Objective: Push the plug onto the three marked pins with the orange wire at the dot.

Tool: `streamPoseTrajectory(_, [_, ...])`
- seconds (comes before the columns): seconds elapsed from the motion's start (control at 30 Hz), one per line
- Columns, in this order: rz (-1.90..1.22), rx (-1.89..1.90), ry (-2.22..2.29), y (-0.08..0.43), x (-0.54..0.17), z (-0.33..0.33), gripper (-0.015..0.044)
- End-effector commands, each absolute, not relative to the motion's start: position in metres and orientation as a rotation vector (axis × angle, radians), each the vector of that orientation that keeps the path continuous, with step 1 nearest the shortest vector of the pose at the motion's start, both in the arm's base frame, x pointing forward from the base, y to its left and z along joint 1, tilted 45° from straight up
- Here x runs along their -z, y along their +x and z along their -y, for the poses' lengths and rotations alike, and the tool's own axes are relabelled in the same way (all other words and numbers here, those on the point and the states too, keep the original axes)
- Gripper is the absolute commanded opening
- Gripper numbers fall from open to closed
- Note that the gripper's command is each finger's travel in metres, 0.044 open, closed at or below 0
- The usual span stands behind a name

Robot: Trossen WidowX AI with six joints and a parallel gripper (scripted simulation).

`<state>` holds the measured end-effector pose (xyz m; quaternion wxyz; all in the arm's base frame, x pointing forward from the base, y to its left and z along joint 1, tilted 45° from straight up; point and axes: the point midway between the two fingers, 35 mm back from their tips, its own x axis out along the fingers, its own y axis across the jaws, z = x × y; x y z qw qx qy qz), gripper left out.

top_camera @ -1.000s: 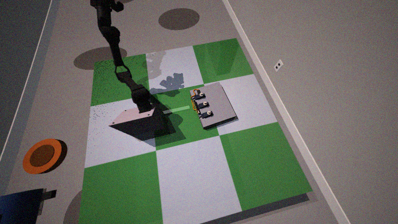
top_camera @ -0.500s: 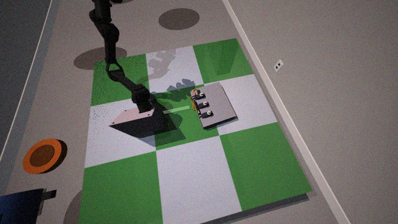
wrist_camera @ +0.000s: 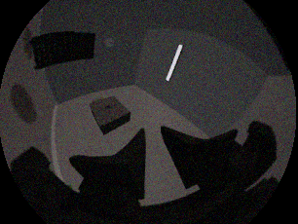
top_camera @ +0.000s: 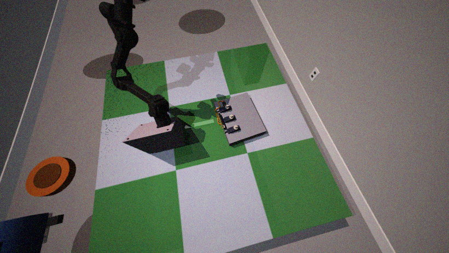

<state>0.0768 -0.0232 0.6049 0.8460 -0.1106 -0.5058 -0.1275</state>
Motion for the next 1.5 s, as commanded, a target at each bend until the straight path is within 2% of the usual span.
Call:
streamPoseTrajectory(0.0, [0.993,0.273,-0.176,0.103,-0.590,0.042,0.0115])
streamPoseTrajectory(0.7, [0.654,0.213,0.001,0.207,-0.506,0.069,0.0115])
streamPoseTrajectory(1.47, [0.219,0.067,0.030,0.298,-0.379,0.027,0.0115])
